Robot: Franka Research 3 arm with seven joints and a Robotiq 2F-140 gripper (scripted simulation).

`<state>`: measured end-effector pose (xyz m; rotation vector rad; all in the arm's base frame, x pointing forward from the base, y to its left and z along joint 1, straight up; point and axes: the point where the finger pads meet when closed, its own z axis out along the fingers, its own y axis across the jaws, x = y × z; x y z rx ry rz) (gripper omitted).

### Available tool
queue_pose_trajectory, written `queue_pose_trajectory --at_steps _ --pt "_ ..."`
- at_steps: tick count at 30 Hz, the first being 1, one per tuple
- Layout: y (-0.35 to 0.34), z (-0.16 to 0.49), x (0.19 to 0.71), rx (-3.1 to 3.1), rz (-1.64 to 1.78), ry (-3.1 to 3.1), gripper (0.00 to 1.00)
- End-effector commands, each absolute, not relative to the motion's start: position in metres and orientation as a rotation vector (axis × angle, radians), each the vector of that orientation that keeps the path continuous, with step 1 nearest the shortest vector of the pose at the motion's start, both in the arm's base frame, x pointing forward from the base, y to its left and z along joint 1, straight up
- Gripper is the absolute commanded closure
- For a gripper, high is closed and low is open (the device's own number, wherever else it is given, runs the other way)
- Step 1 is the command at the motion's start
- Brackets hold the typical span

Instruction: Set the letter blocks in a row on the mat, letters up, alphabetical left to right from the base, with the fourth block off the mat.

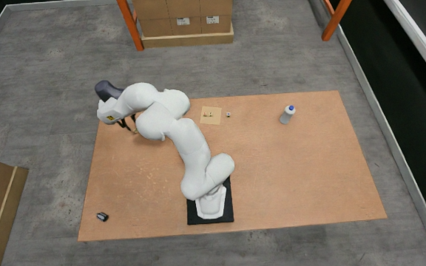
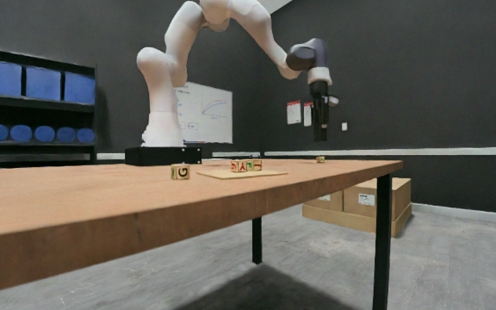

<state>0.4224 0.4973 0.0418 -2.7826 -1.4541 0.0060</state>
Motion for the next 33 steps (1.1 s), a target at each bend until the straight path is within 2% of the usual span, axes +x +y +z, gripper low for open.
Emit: queue_pose_trajectory --at_steps 1,33 --pt "0.497 0.041 0.423 -2.789 0.008 -1.443 0.57" --pt "0.497 0.006 0.423 -2.789 0.008 -1.443 0.57"
